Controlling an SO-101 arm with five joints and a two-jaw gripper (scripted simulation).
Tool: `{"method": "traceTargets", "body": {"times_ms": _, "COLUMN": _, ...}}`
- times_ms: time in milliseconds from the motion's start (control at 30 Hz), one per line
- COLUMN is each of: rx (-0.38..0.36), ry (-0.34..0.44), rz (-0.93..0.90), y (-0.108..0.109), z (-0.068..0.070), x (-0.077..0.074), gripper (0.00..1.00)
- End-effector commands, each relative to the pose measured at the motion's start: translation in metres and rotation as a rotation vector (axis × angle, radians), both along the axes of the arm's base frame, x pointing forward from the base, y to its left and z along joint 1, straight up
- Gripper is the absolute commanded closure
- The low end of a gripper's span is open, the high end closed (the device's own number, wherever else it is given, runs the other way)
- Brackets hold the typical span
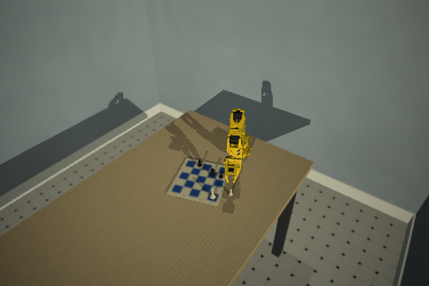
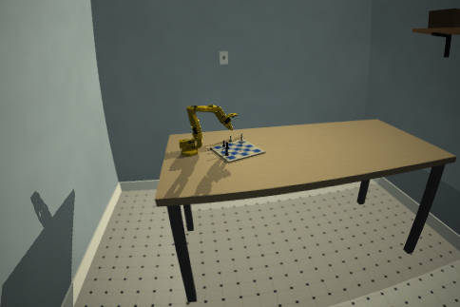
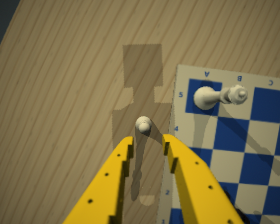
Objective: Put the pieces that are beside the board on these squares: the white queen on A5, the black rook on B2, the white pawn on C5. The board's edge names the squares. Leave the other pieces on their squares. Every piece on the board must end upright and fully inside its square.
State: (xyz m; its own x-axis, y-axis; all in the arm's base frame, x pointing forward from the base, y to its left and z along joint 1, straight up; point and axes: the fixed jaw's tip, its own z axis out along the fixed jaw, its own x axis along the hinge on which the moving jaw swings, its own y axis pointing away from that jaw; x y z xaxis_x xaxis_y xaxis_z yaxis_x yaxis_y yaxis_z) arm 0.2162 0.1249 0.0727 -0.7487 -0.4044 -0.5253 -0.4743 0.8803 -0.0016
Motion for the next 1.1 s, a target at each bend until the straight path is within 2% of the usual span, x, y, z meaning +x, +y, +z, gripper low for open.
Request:
{"method": "traceTargets", "body": {"times_ms": 0, "rx": 0.000, "ry": 0.003, "rz": 0.008, "y": 0.001, "z": -0.004, "x": -0.003, "gripper": 0.91}}
{"method": "traceTargets", "body": {"times_ms": 400, "rx": 0.000, "ry": 0.004, "rz": 0.008, "y": 0.001, "z": -0.026, "x": -0.002, "gripper": 0.91}}
{"method": "traceTargets", "body": {"times_ms": 467, "rx": 0.000, "ry": 0.004, "rz": 0.008, "y": 0.001, "z": -0.026, "x": -0.002, "gripper": 0.91}}
{"method": "traceTargets", "body": {"times_ms": 900, "rx": -0.001, "ry": 0.004, "rz": 0.008, "y": 0.002, "z": -0.058, "x": -0.002, "gripper": 0.91}}
{"method": "traceTargets", "body": {"times_ms": 1067, "rx": -0.001, "ry": 0.004, "rz": 0.008, "y": 0.002, "z": -0.062, "x": -0.002, "gripper": 0.91}}
